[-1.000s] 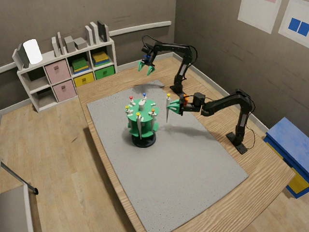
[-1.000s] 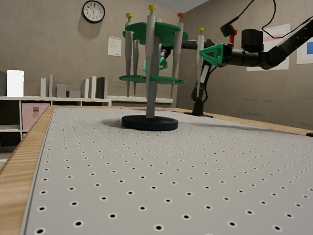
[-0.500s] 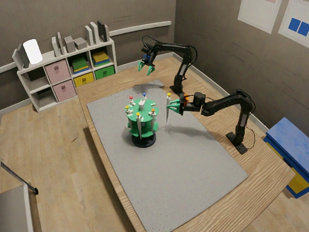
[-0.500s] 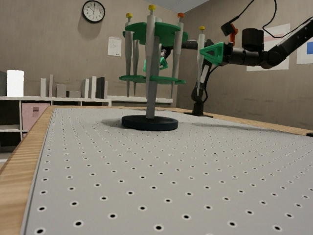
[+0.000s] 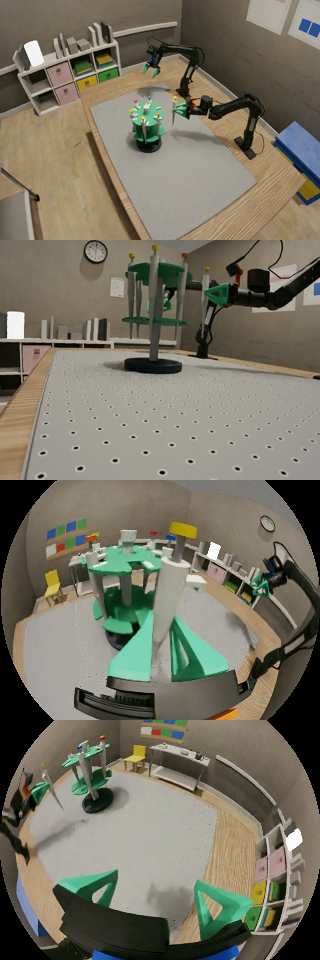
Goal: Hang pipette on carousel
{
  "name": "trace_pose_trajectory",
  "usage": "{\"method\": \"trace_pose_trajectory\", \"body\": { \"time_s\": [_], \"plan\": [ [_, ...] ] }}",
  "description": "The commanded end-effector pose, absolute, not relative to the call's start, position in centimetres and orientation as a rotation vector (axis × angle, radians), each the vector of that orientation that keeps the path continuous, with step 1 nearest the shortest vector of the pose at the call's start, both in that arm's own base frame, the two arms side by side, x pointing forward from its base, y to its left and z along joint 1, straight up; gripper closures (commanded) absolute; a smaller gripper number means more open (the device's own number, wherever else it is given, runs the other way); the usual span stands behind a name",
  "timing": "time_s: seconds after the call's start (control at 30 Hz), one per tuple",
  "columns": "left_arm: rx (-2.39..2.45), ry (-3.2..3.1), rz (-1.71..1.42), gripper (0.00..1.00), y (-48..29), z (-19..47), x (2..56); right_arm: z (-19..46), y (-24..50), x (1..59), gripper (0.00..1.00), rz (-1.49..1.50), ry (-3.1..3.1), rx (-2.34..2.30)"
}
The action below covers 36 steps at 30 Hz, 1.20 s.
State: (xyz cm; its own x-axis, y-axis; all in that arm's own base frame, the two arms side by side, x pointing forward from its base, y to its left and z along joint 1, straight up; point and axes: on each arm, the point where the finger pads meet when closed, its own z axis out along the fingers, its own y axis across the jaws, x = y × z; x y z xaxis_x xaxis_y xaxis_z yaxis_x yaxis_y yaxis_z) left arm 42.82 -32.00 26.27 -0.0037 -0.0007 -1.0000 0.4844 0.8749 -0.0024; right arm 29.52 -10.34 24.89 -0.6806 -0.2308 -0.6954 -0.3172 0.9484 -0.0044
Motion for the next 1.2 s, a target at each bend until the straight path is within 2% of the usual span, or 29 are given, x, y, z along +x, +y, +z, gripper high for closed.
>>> {"method": "trace_pose_trajectory", "body": {
  "time_s": [0.0,1.17],
  "plan": [
    [0.35,1.434,-0.425,0.88,-31.6,31.2,42.9,25.3,-10.6,29.9,0.0,0.152,2.322,-0.391],
    [0.359,1.45,-0.422,0.88,-31.9,29.9,43.3,25.3,-10.6,29.9,0.0,0.152,2.322,-0.391]
  ]
}}
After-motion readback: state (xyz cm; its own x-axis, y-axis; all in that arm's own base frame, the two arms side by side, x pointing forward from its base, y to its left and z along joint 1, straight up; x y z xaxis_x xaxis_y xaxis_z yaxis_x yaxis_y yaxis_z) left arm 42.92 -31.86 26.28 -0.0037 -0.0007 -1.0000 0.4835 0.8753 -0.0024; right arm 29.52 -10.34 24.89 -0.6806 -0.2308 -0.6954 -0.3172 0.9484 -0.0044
